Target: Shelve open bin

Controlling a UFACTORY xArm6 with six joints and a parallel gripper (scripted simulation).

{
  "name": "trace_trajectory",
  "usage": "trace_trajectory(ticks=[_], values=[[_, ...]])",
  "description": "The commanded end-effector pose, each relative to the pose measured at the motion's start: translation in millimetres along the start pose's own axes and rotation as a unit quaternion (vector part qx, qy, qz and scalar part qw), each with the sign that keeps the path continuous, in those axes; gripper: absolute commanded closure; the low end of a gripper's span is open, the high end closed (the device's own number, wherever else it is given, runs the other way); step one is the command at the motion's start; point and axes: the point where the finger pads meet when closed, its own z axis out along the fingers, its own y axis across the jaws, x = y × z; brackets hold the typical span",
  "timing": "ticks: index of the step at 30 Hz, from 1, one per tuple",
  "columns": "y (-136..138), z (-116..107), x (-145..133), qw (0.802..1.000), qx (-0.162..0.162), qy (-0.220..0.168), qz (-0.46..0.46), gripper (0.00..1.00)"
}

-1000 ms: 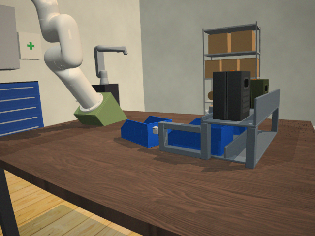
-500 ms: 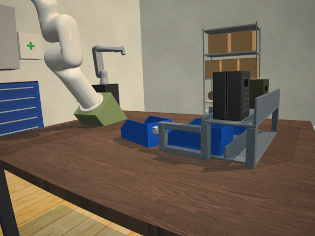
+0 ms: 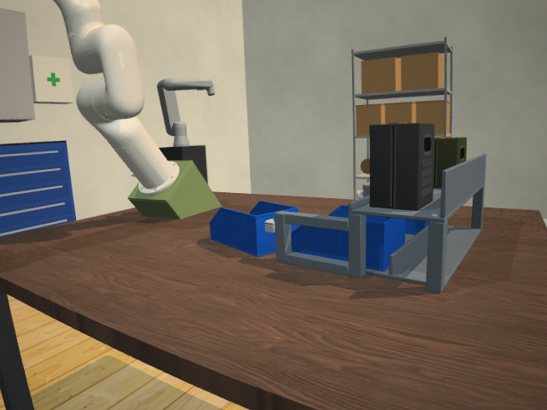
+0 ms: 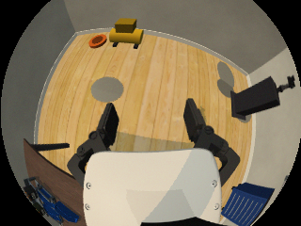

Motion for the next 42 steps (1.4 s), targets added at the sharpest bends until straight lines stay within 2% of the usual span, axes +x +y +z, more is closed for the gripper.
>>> trace_trajectory(ticks=[1, 12, 17, 29, 34, 42], values=[[0.5, -0.9, 2.5, 1.000, -0.001, 0.002, 0.000, 0.00], [0.5, -0.9, 2.5, 1.000, -0.001, 0.002, 0.000, 0.00], [-53.0, 3.9, 14.0, 0.995, 0.101, 0.025, 0.009, 0.00], [-53.0, 3.9, 14.0, 0.995, 0.101, 0.025, 0.009, 0.00], [-106.4, 8.7, 25.6, 0.995, 0.101, 0.025, 0.009, 0.00], [-106.4, 8.7, 25.6, 0.995, 0.101, 0.025, 0.009, 0.00]])
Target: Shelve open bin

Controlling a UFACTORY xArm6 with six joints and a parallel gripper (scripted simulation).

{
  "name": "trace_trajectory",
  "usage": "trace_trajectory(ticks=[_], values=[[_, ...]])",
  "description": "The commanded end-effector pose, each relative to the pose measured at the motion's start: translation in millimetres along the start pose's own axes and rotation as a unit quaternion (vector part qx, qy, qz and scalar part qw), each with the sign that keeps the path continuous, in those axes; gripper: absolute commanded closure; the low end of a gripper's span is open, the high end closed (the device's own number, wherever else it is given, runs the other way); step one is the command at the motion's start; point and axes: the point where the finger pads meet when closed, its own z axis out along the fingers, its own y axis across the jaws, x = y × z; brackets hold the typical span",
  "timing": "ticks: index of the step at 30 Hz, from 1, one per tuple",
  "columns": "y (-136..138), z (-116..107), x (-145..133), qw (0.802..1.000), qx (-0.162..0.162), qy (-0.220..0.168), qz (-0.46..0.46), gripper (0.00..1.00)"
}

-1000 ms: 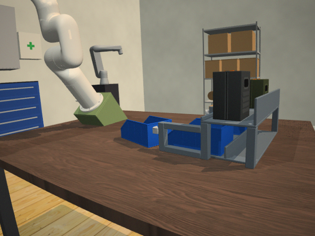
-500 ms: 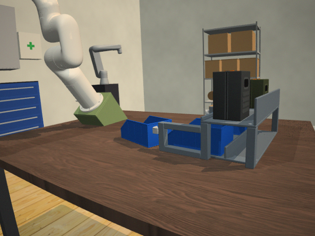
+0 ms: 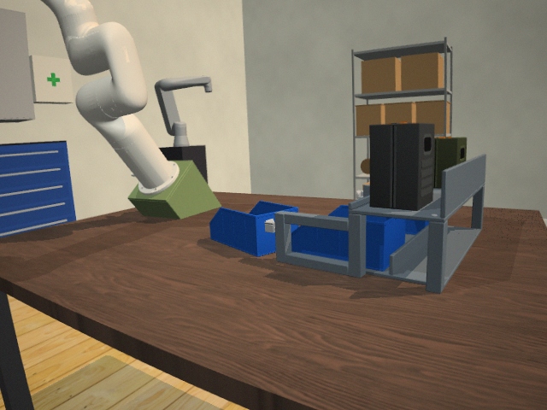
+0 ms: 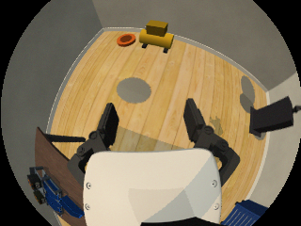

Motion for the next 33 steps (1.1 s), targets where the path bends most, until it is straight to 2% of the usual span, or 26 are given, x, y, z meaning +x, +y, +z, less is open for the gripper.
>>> trace_trajectory(ticks=[1, 4, 9, 21, 26, 33], values=[[0.1, -0.7, 2.9, 1.000, -0.002, 0.002, 0.000, 0.00], [0.1, -0.7, 2.9, 1.000, -0.002, 0.002, 0.000, 0.00], [-53.0, 3.6, 14.5, 0.995, 0.099, 0.025, 0.009, 0.00], [-53.0, 3.6, 14.5, 0.995, 0.099, 0.025, 0.009, 0.00], [-106.4, 8.0, 26.1, 0.995, 0.099, 0.025, 0.009, 0.00], [-106.4, 8.0, 26.1, 0.995, 0.099, 0.025, 0.009, 0.00]])
